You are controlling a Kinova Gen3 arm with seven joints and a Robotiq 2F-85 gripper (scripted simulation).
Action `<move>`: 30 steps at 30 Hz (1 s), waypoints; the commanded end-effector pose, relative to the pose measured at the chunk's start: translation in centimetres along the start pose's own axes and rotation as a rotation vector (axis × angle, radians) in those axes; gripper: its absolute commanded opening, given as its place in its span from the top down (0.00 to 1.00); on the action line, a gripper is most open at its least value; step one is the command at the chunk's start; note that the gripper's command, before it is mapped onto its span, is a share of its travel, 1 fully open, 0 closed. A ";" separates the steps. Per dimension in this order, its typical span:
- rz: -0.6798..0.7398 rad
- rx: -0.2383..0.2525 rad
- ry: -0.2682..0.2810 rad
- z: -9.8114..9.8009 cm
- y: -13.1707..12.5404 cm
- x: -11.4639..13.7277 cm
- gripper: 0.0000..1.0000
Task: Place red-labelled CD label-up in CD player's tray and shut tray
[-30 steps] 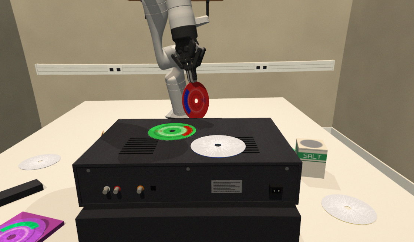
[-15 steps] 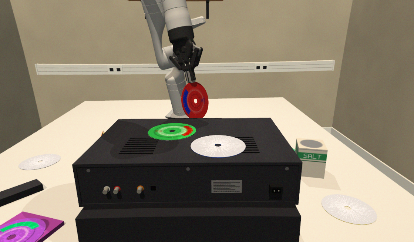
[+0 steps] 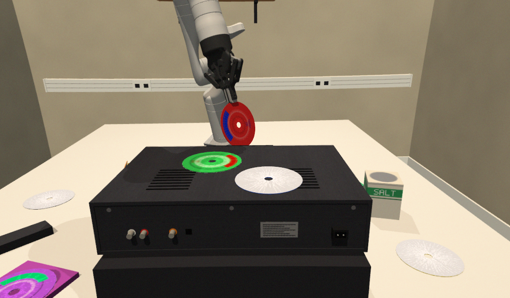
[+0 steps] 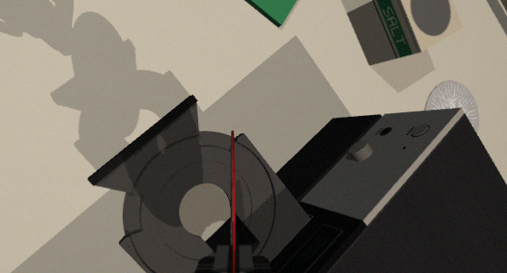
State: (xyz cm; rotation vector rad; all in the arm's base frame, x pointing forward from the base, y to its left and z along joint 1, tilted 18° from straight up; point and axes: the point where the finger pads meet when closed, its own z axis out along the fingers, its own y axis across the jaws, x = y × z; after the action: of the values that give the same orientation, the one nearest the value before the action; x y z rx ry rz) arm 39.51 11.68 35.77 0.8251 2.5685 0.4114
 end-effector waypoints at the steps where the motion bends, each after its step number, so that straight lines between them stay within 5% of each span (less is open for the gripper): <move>1: 0.002 -0.029 -0.004 -0.3 -0.3 -0.2 0.89; 30: 0.003 -0.224 -0.007 0.0 -3.0 -0.3 0.89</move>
State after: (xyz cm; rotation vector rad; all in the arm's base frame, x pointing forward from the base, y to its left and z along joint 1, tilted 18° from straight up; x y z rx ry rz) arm 38.48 9.06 34.63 0.7720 2.4681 0.6509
